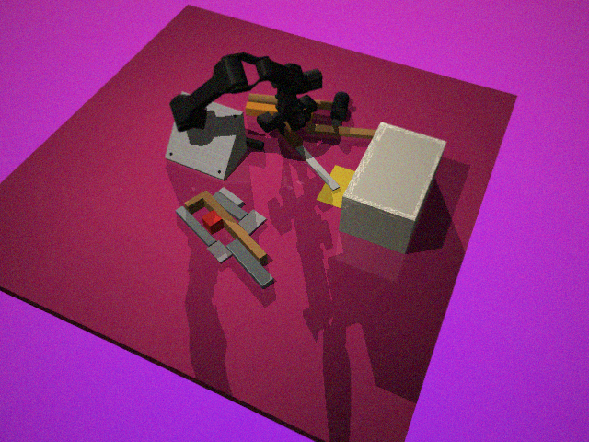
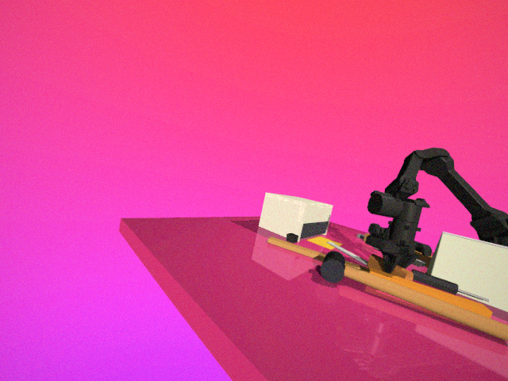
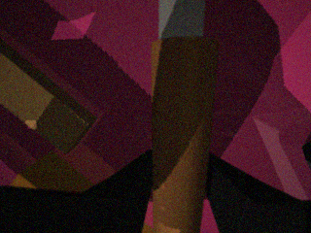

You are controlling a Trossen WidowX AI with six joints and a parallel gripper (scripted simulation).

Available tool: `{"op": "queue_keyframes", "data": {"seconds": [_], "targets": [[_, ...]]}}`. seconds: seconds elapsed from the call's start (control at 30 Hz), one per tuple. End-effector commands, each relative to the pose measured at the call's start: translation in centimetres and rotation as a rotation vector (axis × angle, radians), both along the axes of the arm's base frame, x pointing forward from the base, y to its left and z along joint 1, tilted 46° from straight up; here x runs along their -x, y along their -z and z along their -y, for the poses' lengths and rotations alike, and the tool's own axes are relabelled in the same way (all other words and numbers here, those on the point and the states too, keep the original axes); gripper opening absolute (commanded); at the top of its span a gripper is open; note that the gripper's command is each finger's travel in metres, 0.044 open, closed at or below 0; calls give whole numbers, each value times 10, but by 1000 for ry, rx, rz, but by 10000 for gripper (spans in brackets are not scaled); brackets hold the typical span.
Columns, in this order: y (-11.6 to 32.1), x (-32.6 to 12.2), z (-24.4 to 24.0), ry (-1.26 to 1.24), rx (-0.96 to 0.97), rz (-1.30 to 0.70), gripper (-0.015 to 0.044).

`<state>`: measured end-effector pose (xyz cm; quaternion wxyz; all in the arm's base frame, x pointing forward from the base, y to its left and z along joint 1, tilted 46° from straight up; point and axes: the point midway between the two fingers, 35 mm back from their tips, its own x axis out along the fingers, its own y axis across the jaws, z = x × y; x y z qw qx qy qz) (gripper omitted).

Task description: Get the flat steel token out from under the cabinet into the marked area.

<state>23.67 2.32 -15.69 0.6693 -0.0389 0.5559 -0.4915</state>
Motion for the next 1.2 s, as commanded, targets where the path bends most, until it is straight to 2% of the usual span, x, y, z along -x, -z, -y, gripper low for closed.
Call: {"op": "queue_keyframes", "data": {"seconds": [0.0, 1.17], "targets": [[3, -1, -4, -7, -2, -1, 0], [3, -1, -4, -196, -28, -189, 0]]}}
